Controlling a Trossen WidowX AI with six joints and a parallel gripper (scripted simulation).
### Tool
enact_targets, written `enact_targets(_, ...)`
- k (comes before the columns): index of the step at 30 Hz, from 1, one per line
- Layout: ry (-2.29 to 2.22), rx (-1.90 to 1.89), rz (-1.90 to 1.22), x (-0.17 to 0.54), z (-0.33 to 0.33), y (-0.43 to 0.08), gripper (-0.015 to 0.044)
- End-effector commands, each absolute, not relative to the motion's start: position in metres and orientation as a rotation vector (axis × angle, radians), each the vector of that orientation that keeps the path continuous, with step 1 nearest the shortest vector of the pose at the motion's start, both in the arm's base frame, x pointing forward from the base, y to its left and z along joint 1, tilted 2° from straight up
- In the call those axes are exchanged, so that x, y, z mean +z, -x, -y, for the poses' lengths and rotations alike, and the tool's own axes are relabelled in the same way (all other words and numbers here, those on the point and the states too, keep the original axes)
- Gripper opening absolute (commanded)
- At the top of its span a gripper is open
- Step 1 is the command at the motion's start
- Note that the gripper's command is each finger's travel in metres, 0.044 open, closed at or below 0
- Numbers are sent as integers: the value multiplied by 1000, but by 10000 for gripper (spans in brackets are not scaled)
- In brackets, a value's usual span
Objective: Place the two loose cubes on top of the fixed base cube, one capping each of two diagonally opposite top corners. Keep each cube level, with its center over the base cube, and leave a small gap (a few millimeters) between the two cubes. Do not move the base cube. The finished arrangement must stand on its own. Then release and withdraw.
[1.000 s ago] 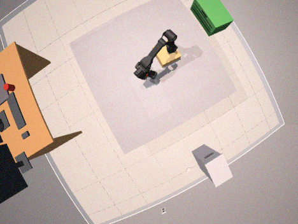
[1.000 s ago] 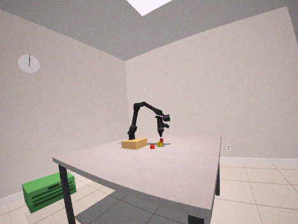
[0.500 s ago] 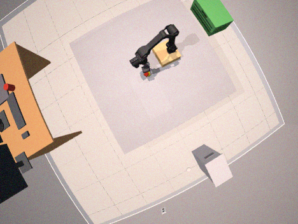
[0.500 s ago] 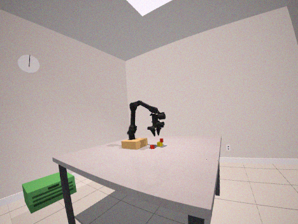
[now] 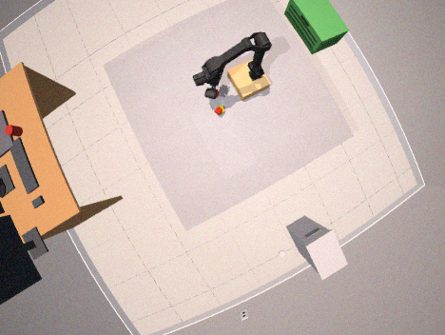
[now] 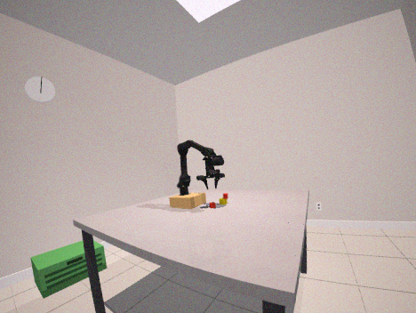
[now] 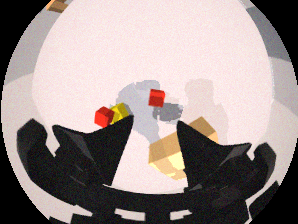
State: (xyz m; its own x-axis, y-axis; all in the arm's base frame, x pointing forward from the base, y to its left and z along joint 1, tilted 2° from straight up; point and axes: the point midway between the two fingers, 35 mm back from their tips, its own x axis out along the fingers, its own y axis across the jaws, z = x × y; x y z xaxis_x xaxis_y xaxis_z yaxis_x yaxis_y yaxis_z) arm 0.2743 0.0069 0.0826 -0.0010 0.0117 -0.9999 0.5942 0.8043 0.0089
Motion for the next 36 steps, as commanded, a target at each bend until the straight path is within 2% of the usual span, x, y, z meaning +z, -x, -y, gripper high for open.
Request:
enact_targets(1, -519, -512, -1519, 80, -5, -272, 265)
enact_targets(8, -519, -512, -1519, 21, -5, -271, 265)
enact_targets(36, -518, -512, -1519, -18, -5, -271, 265)
